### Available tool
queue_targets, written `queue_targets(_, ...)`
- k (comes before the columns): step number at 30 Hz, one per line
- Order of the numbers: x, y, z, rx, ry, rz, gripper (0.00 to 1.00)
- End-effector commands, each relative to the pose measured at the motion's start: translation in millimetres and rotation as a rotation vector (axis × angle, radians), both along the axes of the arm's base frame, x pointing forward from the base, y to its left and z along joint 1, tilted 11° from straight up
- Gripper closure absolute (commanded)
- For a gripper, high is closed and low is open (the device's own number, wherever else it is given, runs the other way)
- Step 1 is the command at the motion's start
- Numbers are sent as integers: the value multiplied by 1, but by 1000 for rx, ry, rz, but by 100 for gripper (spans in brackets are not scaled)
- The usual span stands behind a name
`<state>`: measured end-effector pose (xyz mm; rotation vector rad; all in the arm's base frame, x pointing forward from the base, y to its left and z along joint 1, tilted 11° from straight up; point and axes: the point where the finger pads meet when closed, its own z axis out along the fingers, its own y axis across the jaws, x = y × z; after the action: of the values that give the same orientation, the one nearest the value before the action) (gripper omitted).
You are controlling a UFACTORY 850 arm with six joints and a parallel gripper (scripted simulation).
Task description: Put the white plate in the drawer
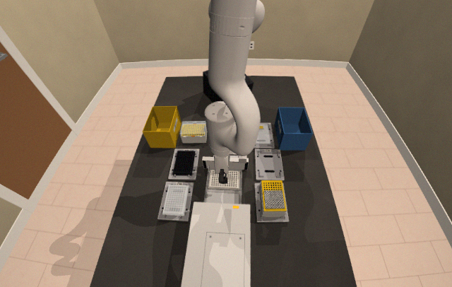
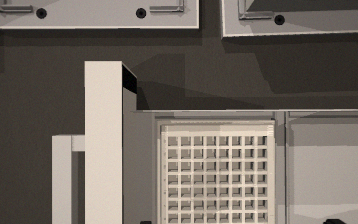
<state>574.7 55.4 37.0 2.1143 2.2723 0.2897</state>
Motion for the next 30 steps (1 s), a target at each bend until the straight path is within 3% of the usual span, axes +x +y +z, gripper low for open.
queue_targets(1, 0, -1, 6, -1, 0, 0, 0)
queue_targets(30, -6, -6, 48, -1, 0, 0, 0)
